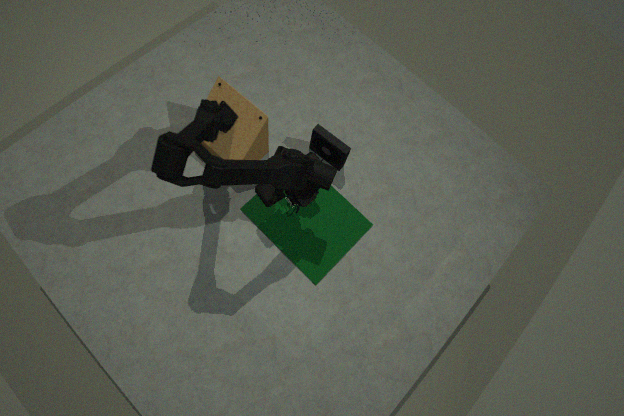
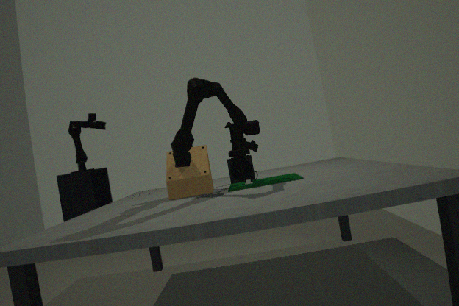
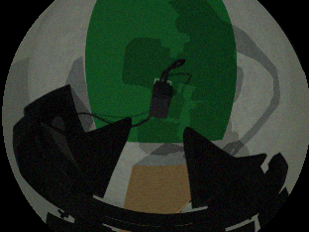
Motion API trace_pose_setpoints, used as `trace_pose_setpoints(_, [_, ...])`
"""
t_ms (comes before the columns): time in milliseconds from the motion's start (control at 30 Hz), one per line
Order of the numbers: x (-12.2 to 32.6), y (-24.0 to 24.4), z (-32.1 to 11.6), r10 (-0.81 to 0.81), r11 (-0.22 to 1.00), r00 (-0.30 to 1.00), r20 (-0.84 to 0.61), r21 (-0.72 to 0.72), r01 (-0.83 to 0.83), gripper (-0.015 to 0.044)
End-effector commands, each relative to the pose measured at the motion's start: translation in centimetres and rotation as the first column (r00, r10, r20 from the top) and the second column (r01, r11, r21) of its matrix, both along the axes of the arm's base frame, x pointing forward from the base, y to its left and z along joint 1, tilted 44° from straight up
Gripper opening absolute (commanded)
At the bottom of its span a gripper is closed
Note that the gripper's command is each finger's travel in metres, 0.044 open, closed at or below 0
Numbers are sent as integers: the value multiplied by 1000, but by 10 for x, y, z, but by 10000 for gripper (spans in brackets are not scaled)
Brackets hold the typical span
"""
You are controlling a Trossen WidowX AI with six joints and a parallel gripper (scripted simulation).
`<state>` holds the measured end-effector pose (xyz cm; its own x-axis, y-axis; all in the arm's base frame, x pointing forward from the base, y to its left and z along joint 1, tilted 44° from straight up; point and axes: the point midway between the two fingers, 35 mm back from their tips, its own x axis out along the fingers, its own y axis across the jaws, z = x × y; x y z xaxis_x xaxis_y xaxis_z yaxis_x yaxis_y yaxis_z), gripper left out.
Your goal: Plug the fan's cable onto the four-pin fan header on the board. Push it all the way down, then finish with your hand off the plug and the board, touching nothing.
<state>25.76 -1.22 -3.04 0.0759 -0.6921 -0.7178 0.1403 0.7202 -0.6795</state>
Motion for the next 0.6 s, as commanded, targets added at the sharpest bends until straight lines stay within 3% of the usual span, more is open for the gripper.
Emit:
trace_pose_setpoints(0, [4, 21, 21, 7, 1000, 1000, 28, 10, -8, 260])
trace_pose_setpoints(200, [-3, 18, 25, 7, 1000, 1000, 28, 10, -8, 260])
trace_pose_setpoints(567, [-106, -22, 47, 7, 1000, 1000, 23, 7, -8, 260])
